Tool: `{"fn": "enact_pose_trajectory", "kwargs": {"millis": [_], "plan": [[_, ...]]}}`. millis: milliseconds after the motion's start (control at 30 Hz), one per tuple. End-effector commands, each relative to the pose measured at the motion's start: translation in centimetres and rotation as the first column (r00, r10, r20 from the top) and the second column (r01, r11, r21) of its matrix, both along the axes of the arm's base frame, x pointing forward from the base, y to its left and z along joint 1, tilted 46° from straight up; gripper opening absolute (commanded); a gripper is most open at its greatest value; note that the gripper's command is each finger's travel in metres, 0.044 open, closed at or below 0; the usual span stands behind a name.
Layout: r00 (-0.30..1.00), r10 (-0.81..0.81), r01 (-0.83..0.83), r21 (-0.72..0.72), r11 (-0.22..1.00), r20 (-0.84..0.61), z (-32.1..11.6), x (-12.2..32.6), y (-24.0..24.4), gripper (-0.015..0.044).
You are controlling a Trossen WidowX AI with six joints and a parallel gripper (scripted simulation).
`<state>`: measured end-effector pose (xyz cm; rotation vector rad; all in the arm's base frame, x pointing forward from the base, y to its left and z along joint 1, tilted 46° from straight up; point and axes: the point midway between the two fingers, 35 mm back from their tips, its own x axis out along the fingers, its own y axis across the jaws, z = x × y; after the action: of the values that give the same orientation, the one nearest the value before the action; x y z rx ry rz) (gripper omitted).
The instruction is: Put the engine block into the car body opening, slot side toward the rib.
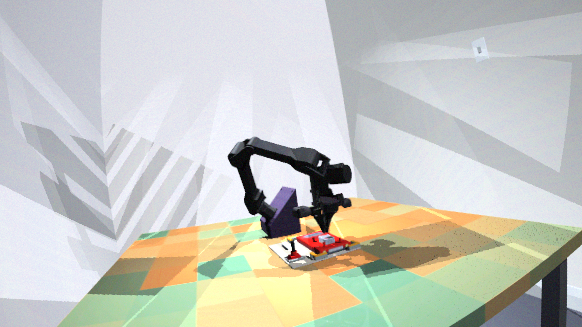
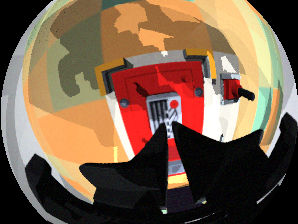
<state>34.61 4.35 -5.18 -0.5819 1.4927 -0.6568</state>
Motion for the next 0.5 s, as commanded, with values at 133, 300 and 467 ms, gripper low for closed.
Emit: {"fn": "enact_pose_trajectory", "kwargs": {"millis": [133,300,467], "plan": [[1.000,-0.006,0.006,0.004,1.000,0.002,0.00,-0.04,0.05,0.0000],[1.000,-0.006,0.006,0.004,1.000,0.002,0.00,-0.04,0.05,0.0000],[1.000,-0.006,0.006,0.004,1.000,0.002,0.00,-0.04,0.05,0.0000]]}}
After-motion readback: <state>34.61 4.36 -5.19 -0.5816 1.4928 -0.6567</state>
